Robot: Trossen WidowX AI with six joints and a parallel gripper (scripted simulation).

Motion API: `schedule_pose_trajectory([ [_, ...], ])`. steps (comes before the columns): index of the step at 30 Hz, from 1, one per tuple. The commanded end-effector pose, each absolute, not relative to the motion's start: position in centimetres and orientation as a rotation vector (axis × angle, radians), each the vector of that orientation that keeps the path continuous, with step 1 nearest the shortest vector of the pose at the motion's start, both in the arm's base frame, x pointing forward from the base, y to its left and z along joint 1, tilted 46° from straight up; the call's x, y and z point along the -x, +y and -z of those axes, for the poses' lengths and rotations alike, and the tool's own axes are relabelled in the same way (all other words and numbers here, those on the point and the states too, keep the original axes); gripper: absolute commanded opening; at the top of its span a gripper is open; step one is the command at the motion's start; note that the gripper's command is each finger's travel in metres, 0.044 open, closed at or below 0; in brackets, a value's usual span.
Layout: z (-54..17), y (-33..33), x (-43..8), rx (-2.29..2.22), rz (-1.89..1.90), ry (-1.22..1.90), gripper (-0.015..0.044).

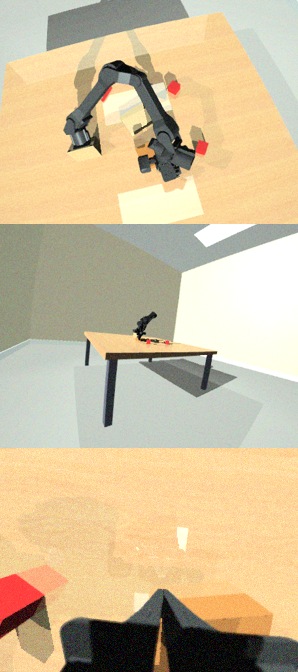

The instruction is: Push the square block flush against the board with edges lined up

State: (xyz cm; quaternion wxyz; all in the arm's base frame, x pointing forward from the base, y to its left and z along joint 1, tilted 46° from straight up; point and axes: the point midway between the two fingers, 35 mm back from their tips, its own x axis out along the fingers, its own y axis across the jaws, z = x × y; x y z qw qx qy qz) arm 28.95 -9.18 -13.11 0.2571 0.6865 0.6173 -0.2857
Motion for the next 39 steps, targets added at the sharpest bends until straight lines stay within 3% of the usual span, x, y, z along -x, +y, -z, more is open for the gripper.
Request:
schedule_pose_trajectory([
  [1, 12.7, -8.2, -28.8, -1.868, 0.773, 1.695, 0.0000],
  [39, 14.5, -9.8, -28.9, -1.867, 0.772, 1.695, 0.0000],
])
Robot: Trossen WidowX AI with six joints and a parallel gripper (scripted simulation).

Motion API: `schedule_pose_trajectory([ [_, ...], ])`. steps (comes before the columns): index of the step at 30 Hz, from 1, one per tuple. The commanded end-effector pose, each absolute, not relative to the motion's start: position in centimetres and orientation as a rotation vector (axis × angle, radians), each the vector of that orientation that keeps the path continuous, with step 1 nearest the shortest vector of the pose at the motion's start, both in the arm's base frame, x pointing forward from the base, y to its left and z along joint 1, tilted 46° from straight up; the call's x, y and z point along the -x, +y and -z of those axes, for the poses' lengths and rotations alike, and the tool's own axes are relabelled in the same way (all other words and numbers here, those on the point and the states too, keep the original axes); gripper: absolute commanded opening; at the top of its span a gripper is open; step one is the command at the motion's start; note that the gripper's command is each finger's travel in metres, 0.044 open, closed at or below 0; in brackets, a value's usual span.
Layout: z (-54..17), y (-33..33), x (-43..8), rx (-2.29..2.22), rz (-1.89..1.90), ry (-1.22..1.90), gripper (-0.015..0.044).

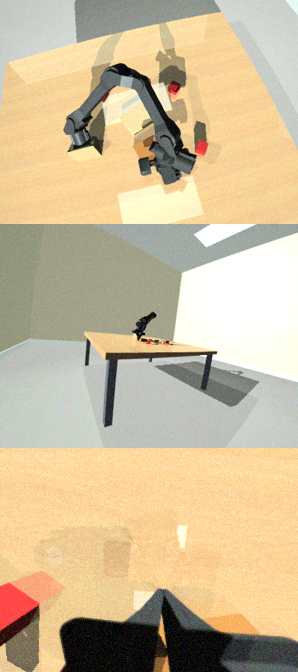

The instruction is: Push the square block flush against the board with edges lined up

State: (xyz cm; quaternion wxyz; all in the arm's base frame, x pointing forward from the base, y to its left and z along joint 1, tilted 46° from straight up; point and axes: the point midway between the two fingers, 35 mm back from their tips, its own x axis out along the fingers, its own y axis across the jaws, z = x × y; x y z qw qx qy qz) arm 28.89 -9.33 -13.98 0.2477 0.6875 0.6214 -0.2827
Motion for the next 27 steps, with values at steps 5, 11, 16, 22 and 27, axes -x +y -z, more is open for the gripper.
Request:
schedule_pose_trajectory([
  [5, 15.1, -10.3, -28.8, -1.867, 0.771, 1.695, 0.0000],
  [11, 15.0, -10.6, -28.8, -1.874, 0.770, 1.694, 0.0000],
  [16, 11.4, -14.4, -28.4, -1.866, 0.773, 1.695, 0.0000],
  [22, 11.4, -14.4, -28.4, -1.862, 0.767, 1.695, 0.0000],
  [27, 11.1, -14.2, -27.5, -1.759, 0.623, 1.703, 0.0000],
])
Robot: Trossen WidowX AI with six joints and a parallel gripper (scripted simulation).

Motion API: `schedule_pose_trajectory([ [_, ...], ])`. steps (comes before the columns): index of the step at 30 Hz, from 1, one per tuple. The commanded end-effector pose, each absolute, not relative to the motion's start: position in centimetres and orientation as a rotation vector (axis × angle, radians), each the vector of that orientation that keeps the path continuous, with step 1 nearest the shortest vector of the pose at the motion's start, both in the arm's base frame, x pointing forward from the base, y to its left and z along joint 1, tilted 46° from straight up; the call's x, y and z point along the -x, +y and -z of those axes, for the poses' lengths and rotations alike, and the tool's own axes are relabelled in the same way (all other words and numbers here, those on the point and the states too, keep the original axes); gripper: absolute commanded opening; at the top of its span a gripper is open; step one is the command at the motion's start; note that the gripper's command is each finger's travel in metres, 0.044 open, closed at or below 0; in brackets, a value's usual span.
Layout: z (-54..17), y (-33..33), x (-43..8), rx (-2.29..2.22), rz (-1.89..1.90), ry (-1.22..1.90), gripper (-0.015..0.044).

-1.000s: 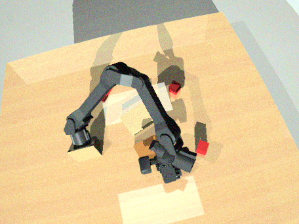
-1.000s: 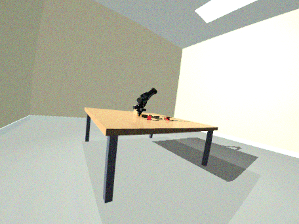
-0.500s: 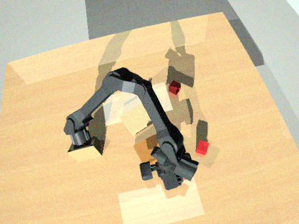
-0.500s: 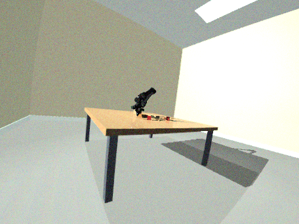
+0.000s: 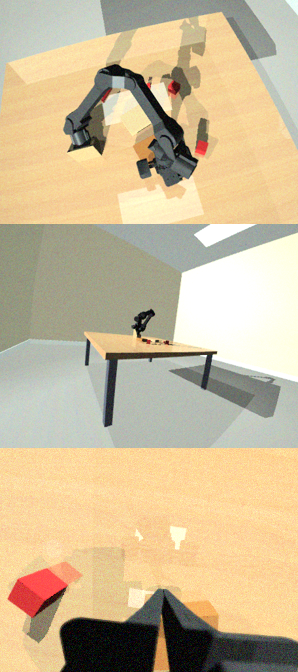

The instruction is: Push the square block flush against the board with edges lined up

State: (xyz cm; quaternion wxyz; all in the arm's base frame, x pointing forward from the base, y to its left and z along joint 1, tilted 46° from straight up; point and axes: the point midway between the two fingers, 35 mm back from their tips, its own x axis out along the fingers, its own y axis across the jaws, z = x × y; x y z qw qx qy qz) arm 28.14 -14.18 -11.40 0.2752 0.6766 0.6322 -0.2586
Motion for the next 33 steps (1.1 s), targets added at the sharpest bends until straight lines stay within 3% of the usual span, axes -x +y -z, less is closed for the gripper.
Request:
schedule_pose_trajectory([
  [1, 11.1, -14.2, -27.3, -1.735, 0.590, 1.704, 0.0000],
  [33, 9.3, -12.1, -20.7, -0.908, -0.346, 1.542, 0.0000],
])
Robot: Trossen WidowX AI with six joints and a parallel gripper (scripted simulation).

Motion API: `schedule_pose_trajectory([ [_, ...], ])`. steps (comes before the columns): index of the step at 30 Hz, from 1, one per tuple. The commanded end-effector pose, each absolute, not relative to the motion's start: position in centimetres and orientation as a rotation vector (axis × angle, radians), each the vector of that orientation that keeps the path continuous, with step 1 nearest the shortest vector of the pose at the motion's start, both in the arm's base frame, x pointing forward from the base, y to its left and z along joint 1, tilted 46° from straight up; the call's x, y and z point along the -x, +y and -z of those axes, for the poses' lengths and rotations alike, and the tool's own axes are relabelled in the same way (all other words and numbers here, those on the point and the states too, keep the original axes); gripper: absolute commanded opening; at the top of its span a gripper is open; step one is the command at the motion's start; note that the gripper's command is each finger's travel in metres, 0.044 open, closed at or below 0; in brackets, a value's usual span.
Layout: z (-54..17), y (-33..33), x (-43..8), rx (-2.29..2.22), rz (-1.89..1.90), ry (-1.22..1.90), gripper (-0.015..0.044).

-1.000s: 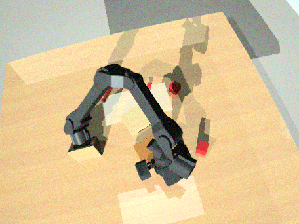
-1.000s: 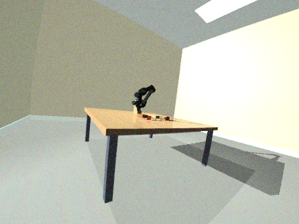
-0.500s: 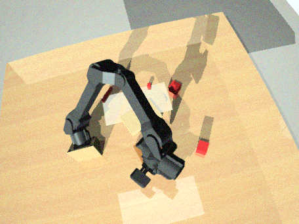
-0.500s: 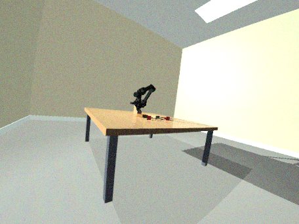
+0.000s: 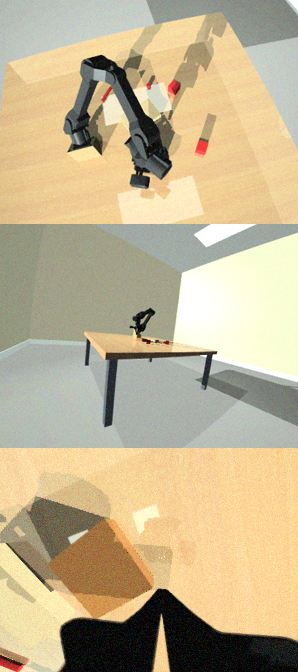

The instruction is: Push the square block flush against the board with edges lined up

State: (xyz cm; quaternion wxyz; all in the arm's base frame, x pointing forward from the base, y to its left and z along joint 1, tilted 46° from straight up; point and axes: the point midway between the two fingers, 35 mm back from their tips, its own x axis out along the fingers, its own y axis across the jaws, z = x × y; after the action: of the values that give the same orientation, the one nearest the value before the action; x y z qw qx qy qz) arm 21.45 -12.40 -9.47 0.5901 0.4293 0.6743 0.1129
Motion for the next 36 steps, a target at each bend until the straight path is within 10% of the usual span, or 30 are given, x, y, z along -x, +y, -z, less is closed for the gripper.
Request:
schedule_pose_trajectory([
  [1, 9.2, -12.0, -20.5, -0.881, -0.372, 1.531, 0.0000],
  [36, 12.2, -6.5, -18.1, -0.486, -0.724, 1.348, 0.0000],
])
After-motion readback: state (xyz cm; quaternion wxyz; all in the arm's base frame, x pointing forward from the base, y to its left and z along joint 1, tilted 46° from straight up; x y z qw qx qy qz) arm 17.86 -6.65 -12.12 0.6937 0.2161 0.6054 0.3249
